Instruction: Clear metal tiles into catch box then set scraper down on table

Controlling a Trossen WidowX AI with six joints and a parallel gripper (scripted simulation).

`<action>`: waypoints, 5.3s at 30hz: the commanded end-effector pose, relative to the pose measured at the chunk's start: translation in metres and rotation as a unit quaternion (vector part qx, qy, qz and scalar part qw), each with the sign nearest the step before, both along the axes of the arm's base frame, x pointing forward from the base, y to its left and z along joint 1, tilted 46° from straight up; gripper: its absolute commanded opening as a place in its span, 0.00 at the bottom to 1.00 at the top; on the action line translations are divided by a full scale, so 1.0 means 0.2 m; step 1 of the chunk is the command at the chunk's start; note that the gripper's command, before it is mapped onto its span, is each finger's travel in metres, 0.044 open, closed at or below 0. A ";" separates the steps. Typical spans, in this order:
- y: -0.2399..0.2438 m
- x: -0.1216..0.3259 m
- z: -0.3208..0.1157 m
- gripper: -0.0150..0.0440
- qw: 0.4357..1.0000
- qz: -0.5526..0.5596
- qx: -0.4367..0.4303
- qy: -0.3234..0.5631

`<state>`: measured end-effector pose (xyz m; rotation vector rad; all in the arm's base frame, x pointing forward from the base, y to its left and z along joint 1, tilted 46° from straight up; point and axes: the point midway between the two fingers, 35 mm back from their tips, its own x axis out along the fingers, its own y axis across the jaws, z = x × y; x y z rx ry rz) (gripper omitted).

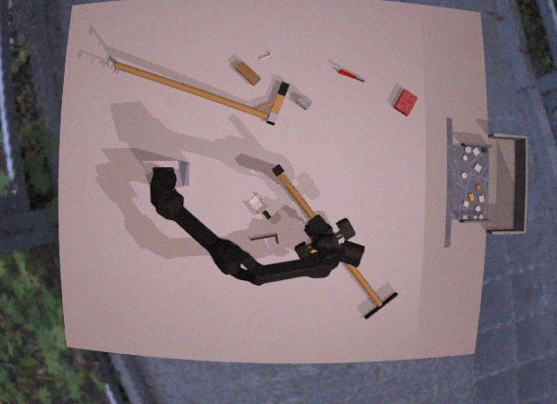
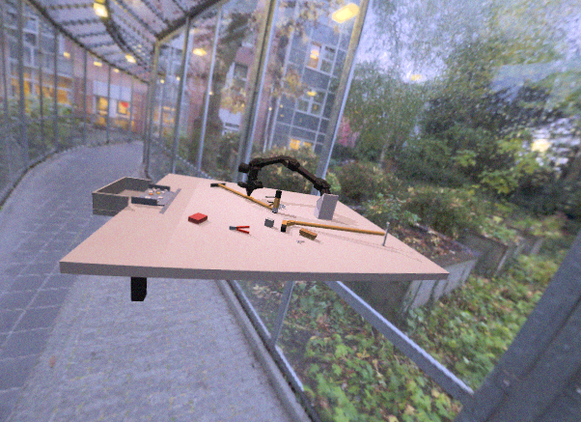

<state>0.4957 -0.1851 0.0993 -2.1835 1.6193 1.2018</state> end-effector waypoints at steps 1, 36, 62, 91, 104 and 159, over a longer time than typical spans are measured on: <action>0.00 0.02 -0.06 0.25 1.000 -0.003 0.004 0.005; 0.09 0.14 -0.14 0.25 1.000 -0.003 0.004 -0.004; 0.09 0.14 -0.15 0.25 1.000 -0.003 0.004 -0.004; 0.21 0.12 0.02 0.25 0.999 -0.017 0.000 -0.042; 0.25 0.11 0.09 0.25 0.980 -0.117 0.014 -0.161; 0.43 0.00 0.38 0.25 0.645 -0.478 0.097 -0.589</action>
